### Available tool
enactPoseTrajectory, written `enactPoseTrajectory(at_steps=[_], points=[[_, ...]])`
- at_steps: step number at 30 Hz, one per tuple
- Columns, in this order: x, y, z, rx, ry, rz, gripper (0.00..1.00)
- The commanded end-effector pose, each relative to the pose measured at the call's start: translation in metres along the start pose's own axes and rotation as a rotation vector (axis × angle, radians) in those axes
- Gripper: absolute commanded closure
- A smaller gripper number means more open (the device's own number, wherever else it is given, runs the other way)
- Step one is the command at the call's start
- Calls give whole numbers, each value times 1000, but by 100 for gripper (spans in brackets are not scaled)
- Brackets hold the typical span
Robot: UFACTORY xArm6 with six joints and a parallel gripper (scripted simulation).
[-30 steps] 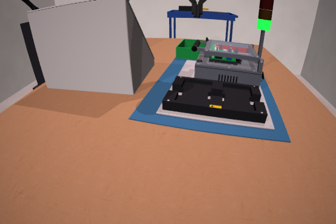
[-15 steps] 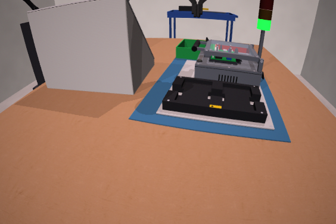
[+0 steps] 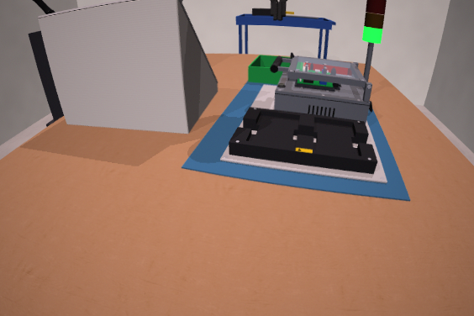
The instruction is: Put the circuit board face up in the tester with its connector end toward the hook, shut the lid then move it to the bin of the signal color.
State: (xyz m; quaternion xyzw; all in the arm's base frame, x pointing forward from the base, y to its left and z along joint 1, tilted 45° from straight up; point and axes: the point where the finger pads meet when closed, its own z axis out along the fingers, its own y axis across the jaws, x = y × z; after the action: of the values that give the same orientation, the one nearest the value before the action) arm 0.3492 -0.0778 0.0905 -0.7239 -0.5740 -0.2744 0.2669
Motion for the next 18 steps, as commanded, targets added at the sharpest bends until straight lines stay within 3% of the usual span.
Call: enactPoseTrajectory(at_steps=[1, 18], points=[[0, 1, -3, -3, -1, -1, 100], [0, 1, -4, -3, -1, 21, 100]])
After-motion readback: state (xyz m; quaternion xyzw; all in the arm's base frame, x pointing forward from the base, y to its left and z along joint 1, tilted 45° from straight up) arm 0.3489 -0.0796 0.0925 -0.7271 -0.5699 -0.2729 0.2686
